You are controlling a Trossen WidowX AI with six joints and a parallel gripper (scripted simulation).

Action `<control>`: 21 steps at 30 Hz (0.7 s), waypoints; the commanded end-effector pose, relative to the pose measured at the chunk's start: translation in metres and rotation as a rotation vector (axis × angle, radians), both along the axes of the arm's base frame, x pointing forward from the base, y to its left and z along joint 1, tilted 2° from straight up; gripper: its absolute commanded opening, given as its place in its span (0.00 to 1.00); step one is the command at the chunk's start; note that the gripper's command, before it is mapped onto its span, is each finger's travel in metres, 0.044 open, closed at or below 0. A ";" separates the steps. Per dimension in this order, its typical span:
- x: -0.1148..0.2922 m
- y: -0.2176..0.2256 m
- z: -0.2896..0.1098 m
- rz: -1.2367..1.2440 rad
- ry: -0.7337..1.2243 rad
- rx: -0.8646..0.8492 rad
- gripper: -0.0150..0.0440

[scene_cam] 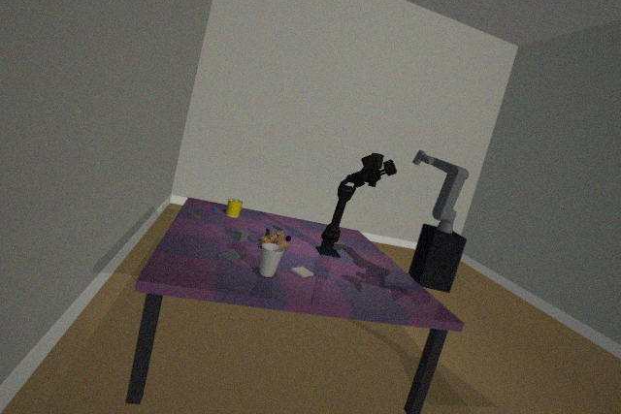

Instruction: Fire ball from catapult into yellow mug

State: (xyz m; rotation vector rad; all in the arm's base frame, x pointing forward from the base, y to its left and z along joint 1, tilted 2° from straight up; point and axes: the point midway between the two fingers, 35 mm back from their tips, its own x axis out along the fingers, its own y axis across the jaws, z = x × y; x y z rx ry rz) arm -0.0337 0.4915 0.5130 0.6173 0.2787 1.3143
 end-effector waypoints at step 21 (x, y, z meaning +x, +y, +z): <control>0.129 -0.005 -0.088 -0.188 0.336 -0.213 1.00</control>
